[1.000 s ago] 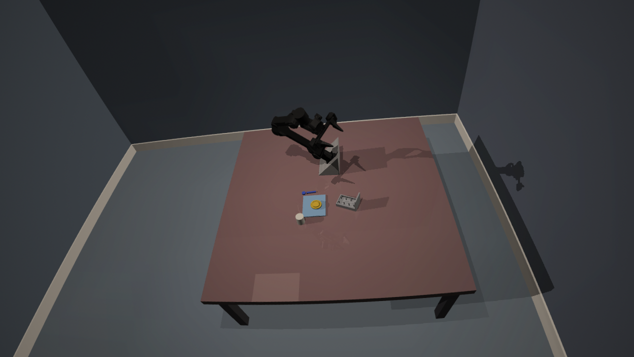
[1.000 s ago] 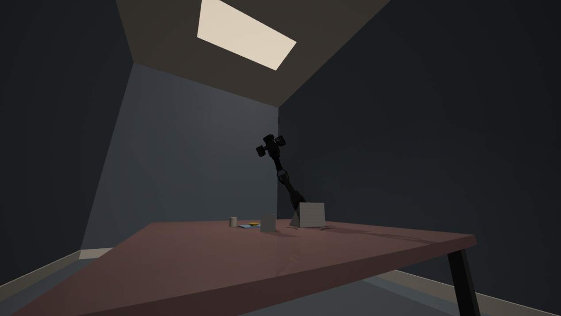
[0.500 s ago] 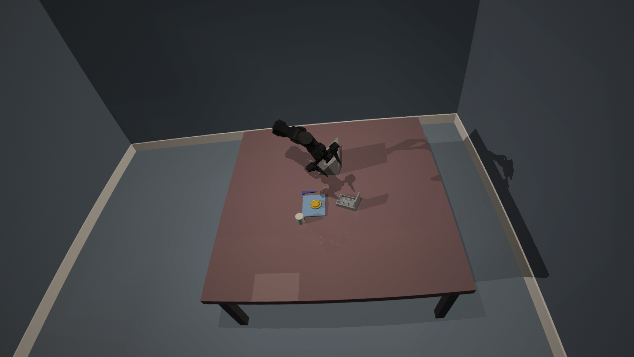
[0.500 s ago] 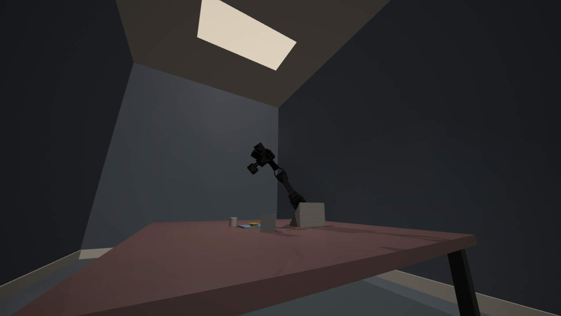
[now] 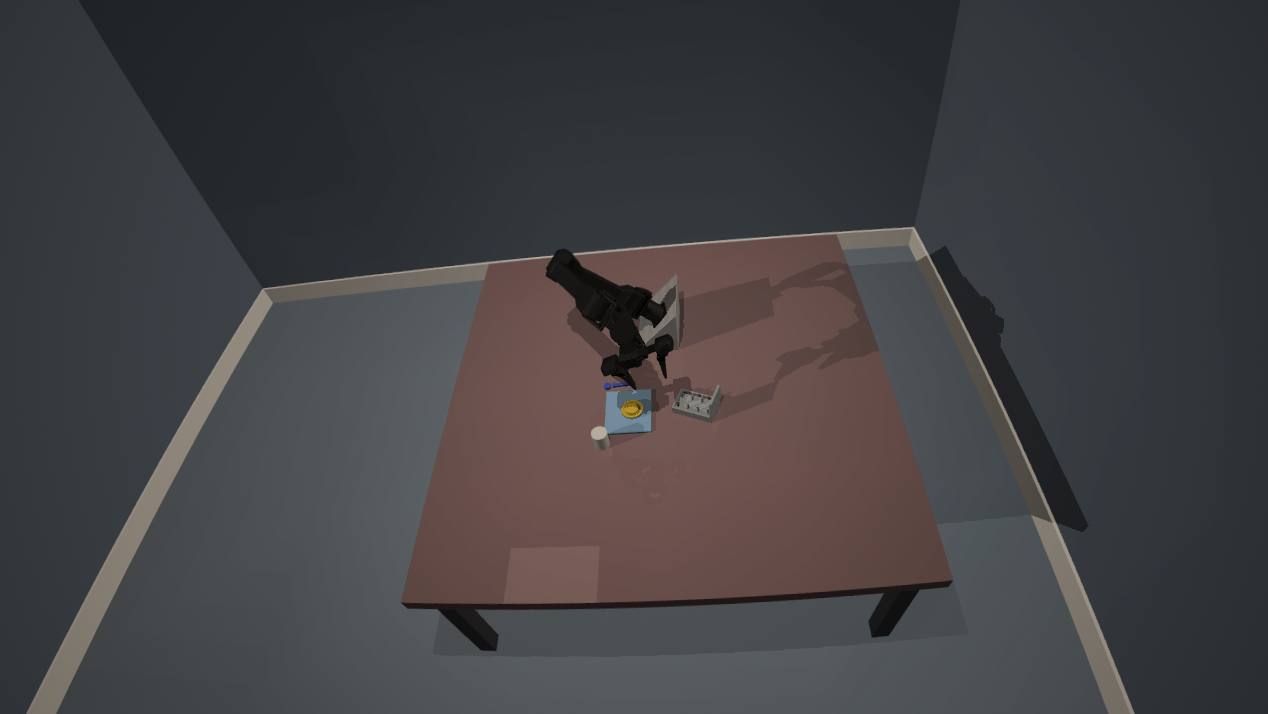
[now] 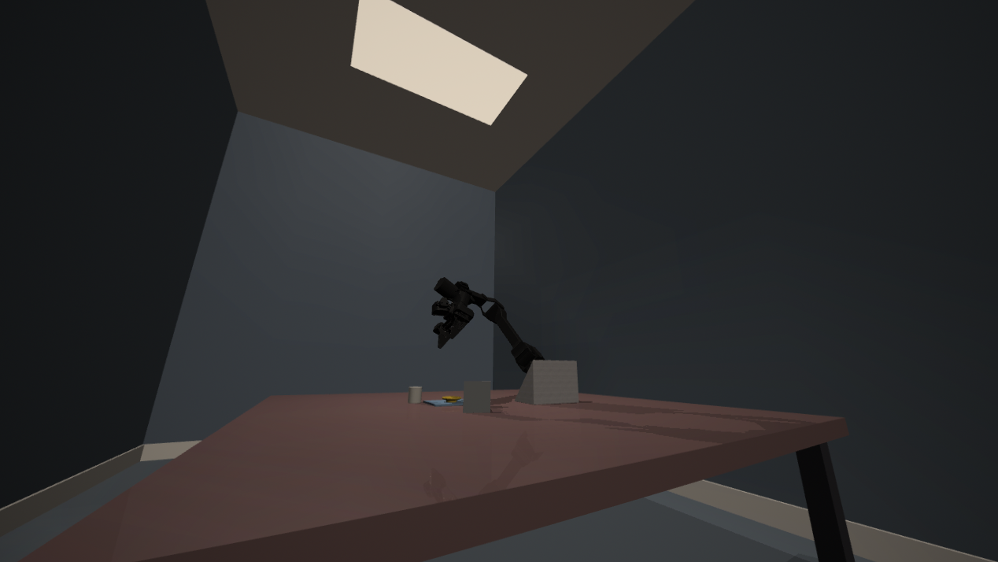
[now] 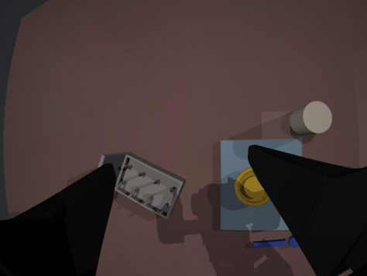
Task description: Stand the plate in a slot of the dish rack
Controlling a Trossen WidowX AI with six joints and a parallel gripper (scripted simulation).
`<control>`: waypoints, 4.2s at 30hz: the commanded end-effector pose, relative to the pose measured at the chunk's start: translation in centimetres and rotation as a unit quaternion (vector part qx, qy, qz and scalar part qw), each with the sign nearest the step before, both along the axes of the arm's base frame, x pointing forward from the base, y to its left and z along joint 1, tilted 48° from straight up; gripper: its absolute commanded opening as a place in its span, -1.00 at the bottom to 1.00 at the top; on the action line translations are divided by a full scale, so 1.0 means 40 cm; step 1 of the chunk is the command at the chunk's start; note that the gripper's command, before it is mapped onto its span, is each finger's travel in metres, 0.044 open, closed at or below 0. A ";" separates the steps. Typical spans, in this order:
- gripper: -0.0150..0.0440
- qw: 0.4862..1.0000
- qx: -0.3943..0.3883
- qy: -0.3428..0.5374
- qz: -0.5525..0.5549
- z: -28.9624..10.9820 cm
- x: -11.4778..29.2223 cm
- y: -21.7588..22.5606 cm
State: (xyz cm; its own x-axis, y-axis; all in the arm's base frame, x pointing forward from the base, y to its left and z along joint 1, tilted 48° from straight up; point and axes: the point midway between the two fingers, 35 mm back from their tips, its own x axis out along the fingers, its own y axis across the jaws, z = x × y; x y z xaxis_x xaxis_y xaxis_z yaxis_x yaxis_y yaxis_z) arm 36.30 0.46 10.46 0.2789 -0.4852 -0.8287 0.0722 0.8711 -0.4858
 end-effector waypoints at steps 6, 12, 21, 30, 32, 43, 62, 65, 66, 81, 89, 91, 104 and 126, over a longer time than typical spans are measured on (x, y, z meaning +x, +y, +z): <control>0.86 0.988 -0.080 0.084 -0.103 -0.058 -0.086 -0.179; 0.86 0.969 -0.126 0.138 -0.159 -0.078 -0.154 -0.278; 0.86 0.964 -0.136 0.151 -0.170 -0.087 -0.176 -0.295; 0.86 0.964 -0.135 0.151 -0.170 -0.114 -0.180 -0.319; 0.86 0.964 -0.135 0.151 -0.170 -0.120 -0.181 -0.324; 0.86 0.964 -0.135 0.151 -0.170 -0.151 -0.190 -0.355; 0.68 0.964 -0.137 0.151 -0.170 -0.186 -0.205 -0.394; 0.68 0.964 -0.137 0.151 -0.170 -0.186 -0.205 -0.394; 0.68 0.964 -0.137 0.151 -0.170 -0.186 -0.205 -0.394; 0.16 0.964 -0.136 0.151 -0.169 -0.182 -0.201 -0.388; -0.49 0.967 -0.133 0.155 -0.151 -0.122 -0.162 -0.317; -0.49 0.968 -0.133 0.156 -0.147 -0.106 -0.153 -0.299; -0.49 0.969 -0.134 0.164 -0.123 -0.005 -0.115 -0.187; -0.49 0.970 -0.132 0.145 -0.144 0.059 -0.113 -0.043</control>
